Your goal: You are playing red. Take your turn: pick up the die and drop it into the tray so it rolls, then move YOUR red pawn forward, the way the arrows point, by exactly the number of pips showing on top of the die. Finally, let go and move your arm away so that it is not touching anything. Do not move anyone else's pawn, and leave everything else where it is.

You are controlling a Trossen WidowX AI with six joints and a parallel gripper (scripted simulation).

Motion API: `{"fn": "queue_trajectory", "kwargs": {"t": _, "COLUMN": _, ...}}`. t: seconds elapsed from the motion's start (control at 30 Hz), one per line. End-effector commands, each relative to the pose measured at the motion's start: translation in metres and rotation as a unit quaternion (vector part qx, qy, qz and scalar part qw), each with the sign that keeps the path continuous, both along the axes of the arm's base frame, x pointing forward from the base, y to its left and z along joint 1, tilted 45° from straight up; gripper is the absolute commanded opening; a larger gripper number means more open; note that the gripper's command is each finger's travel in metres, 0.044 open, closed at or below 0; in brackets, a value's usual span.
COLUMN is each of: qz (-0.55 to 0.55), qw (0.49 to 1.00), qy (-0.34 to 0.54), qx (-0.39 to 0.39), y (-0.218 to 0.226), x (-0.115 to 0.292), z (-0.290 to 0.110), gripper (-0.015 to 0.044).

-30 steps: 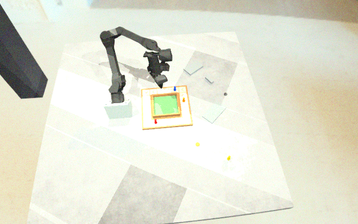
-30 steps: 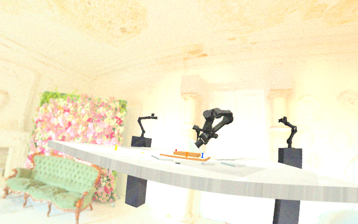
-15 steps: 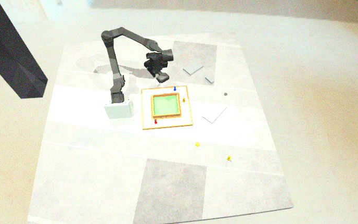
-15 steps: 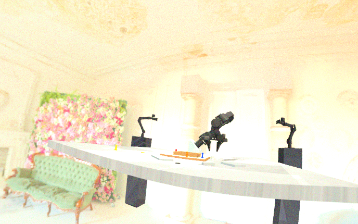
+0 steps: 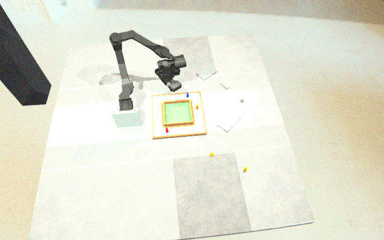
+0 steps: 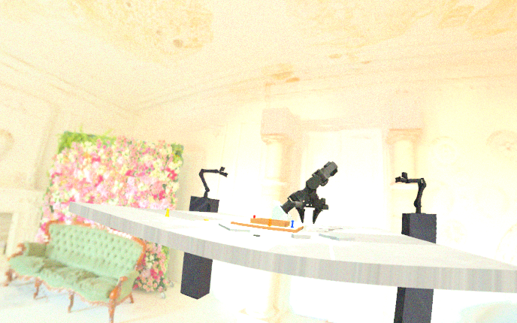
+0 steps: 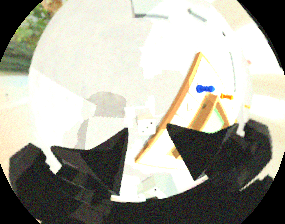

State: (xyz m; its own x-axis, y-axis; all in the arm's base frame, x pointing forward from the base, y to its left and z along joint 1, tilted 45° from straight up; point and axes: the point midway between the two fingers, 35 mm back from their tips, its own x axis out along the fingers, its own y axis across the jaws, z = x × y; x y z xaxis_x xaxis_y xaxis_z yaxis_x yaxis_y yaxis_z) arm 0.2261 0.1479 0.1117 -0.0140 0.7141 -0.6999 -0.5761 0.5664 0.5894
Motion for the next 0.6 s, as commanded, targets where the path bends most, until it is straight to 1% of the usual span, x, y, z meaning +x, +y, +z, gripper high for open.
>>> {"fn": "queue_trajectory", "kwargs": {"t": 0.0, "qz": -0.001, "qw": 1.0, "qy": 0.003, "qx": -0.001, "y": 0.005, "x": -0.001, "z": -0.006, "gripper": 0.0275}}
{"fn": "queue_trajectory", "kwargs": {"t": 0.33, "qz": -0.001, "qw": 1.0, "qy": 0.003, "qx": 0.0, "y": 0.015, "x": -0.002, "z": -0.015, "gripper": 0.0275}}
{"fn": "queue_trajectory", "kwargs": {"t": 0.53, "qz": -0.001, "qw": 1.0, "qy": 0.003, "qx": 0.0, "y": 0.015, "x": -0.002, "z": -0.015, "gripper": 0.0118}}
{"fn": "queue_trajectory", "kwargs": {"t": 0.57, "qz": -0.001, "qw": 1.0, "qy": 0.003, "qx": 0.0, "y": 0.015, "x": -0.002, "z": -0.015, "gripper": 0.0111}}
